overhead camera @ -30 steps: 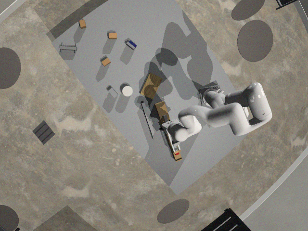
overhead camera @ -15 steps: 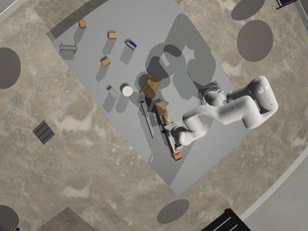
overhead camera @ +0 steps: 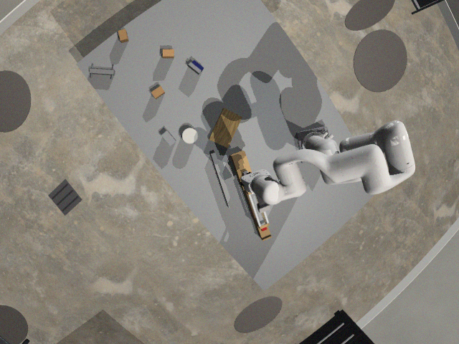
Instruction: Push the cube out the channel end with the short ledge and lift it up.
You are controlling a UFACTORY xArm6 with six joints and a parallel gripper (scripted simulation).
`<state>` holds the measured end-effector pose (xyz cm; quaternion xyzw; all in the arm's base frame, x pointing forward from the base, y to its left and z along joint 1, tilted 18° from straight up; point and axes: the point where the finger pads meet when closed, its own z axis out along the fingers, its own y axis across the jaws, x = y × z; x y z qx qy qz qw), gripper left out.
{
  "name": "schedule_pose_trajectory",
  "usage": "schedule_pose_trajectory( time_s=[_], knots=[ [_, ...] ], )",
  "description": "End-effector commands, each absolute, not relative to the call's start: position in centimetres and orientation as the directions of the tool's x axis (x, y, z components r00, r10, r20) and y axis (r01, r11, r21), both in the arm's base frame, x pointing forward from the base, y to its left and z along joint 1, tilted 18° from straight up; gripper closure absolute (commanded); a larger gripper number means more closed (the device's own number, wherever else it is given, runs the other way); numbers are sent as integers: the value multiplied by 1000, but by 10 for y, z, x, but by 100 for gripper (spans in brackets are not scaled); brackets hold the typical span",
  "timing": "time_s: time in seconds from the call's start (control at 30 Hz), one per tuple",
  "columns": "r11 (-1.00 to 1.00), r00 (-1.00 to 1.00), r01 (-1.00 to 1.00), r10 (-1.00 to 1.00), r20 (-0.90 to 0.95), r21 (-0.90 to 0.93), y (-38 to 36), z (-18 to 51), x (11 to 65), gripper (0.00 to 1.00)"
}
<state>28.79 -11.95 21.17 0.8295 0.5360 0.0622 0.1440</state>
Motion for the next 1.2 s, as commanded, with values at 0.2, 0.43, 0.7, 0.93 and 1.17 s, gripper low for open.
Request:
schedule_pose_trajectory(
  time_s=[0.2,0.43,0.7,0.93,1.17],
  knots=[
    [-377,407,873,913,-36,310,-152,199,280,100],
    [-377,407,873,913,-36,310,-157,171,288,100],
    [-377,407,873,913,-36,310,-157,167,290,100],
    [-377,407,873,913,-36,310,-160,152,294,100],
    [-377,407,873,913,-36,310,-161,147,295,100]
  ],
)
